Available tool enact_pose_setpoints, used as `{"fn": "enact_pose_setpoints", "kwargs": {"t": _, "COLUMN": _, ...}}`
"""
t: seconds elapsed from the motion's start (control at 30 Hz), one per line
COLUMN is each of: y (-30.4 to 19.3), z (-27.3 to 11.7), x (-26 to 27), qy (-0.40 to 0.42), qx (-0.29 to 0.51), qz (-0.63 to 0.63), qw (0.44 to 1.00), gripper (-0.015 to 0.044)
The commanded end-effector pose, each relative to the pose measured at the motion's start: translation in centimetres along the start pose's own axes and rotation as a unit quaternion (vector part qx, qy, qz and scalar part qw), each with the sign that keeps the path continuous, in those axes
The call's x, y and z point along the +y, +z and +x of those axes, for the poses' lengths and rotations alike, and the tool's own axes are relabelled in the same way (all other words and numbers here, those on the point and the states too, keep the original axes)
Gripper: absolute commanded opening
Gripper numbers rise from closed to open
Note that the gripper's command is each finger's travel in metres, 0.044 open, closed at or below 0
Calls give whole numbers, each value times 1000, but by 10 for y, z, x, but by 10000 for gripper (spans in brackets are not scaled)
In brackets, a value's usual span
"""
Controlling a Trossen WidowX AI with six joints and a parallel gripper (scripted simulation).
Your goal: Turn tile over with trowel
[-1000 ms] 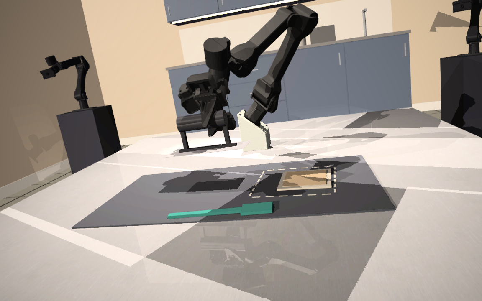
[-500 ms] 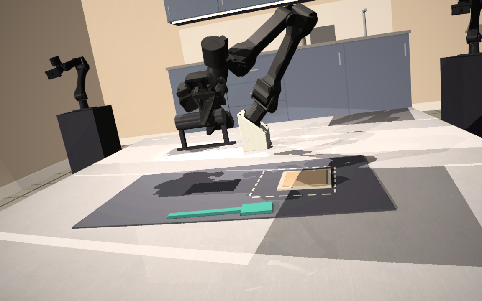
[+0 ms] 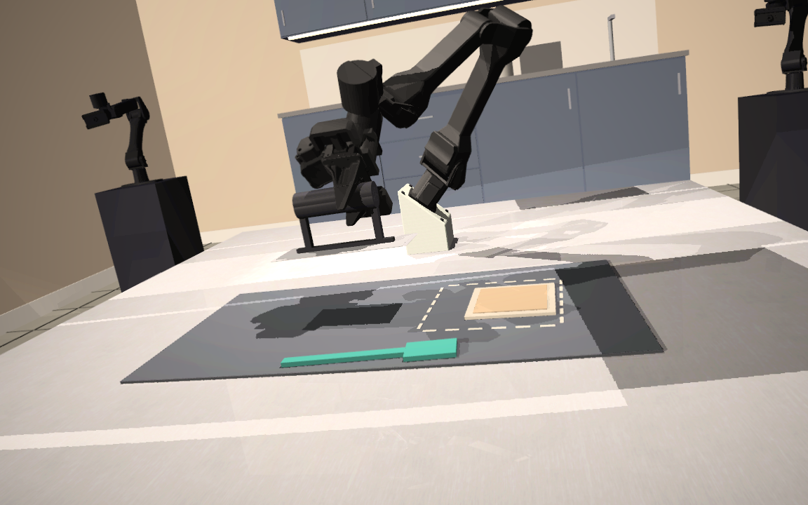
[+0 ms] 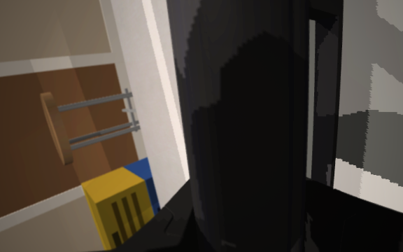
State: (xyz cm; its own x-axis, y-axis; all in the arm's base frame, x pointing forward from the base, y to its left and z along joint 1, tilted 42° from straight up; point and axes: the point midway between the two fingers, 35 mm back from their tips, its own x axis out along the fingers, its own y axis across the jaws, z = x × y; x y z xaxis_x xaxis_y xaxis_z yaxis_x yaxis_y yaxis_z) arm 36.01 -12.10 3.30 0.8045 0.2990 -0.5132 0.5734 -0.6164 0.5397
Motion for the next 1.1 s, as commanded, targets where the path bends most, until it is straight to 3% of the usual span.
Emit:
{"fn": "enact_pose_setpoints", "kwargs": {"t": 0.0, "y": 0, "z": -1, "x": 3, "qy": 4, "qx": 0, "qz": -4, "qw": 1000, "gripper": 0}}
{"fn": "enact_pose_setpoints", "kwargs": {"t": 0.57, "y": 2, "z": 2, "x": 0, "qy": -4, "qx": -6, "qz": 10, "qw": 1000, "gripper": 0}}
{"fn": "enact_pose_setpoints", "kwargs": {"t": 1.07, "y": 56, "z": 33, "x": 3, "qy": -47, "qx": -150, "qz": 210, "qw": 965, "gripper": 0}}
